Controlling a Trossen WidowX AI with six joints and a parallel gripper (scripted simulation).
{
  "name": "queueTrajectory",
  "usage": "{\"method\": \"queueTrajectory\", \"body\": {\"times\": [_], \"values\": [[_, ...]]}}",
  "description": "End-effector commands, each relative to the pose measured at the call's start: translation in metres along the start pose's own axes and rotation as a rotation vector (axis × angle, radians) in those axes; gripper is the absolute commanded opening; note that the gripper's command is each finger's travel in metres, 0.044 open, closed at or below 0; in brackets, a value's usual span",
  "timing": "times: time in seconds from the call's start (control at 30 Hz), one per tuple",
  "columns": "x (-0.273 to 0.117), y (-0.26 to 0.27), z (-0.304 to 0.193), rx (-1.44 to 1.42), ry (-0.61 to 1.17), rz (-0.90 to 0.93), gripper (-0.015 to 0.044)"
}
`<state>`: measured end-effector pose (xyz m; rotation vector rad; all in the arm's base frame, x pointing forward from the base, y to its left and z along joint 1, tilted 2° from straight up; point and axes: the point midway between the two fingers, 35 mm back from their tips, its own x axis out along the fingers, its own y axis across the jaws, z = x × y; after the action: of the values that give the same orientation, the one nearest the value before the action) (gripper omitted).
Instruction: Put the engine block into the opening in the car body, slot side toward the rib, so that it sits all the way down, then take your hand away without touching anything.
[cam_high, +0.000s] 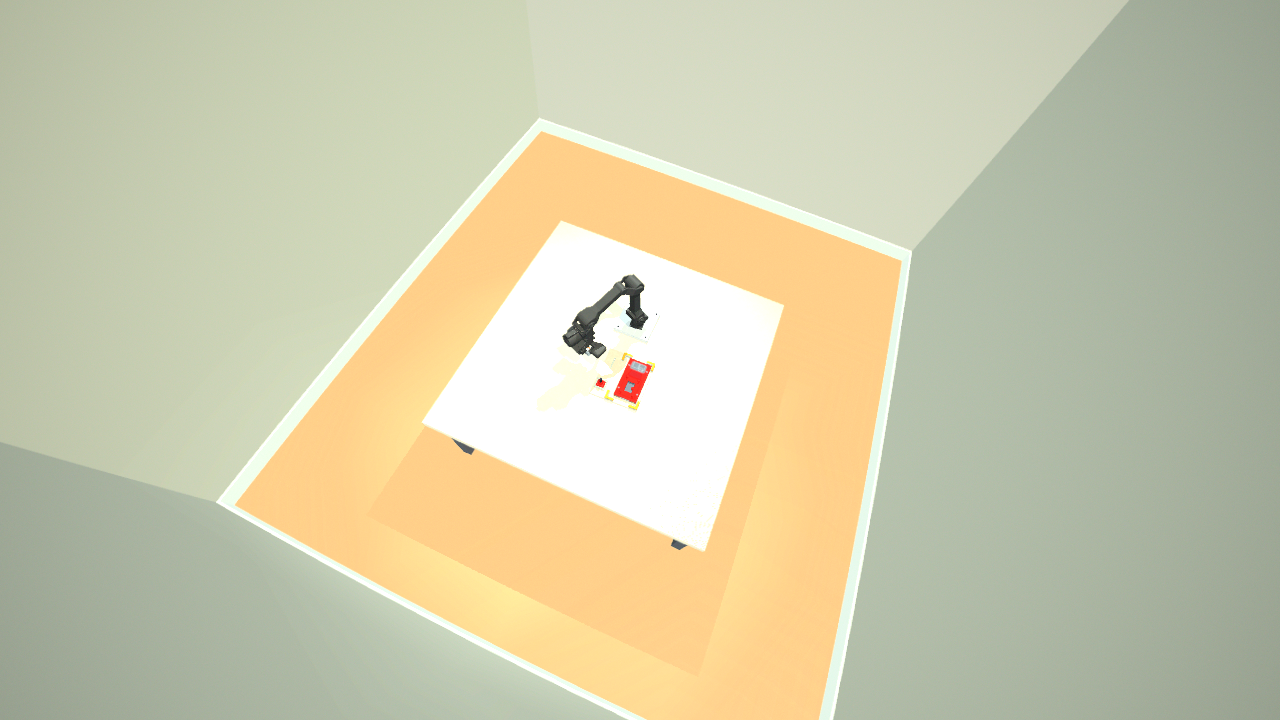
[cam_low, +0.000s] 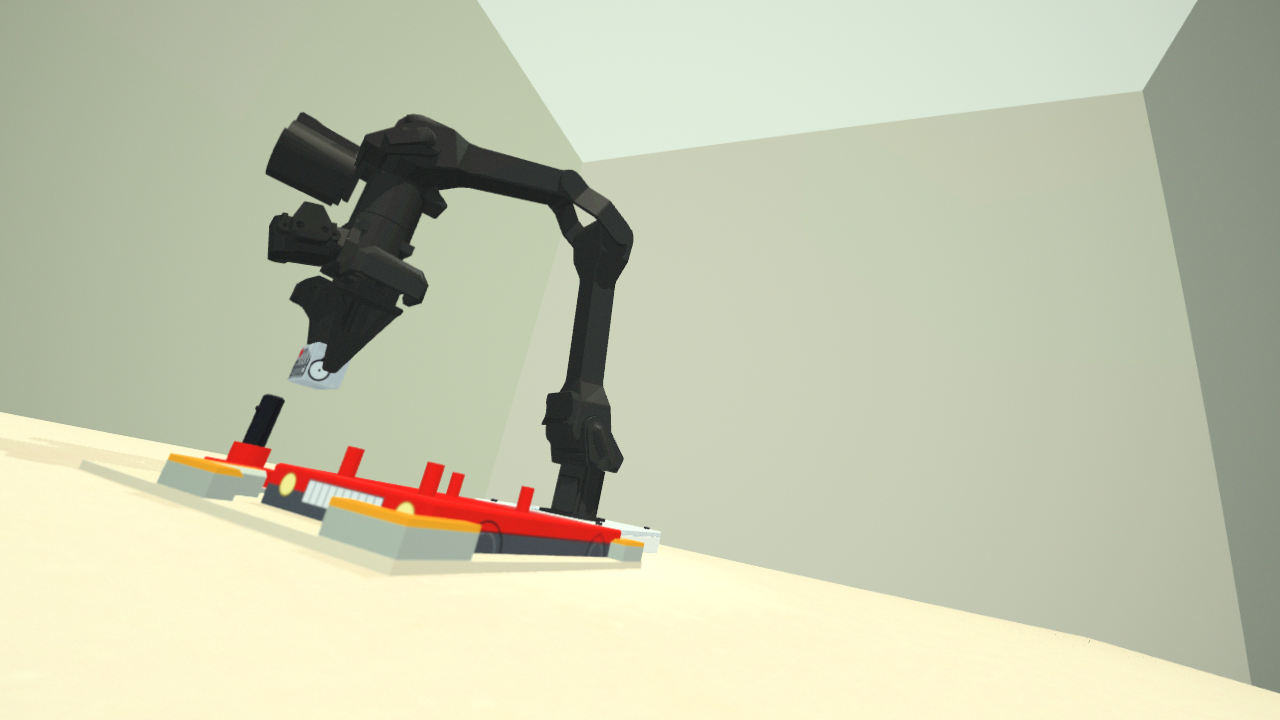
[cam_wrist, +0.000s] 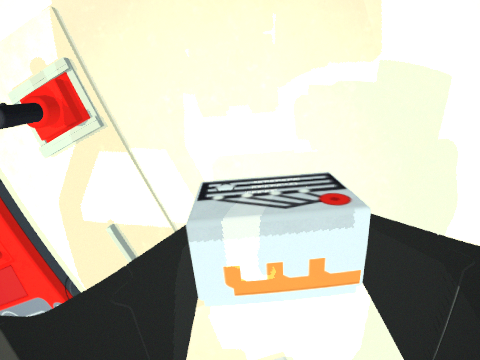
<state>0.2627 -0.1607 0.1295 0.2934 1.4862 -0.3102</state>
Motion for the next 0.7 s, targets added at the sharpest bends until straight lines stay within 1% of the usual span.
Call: {"method": "queueTrajectory", "body": {"times": [0.0, 0.67], "values": [[0.008, 0.001, -0.001, -0.009, 0.003, 0.004, 0.0], [0.042, 0.001, -0.001, -0.009, 0.003, 0.004, 0.0]]}}
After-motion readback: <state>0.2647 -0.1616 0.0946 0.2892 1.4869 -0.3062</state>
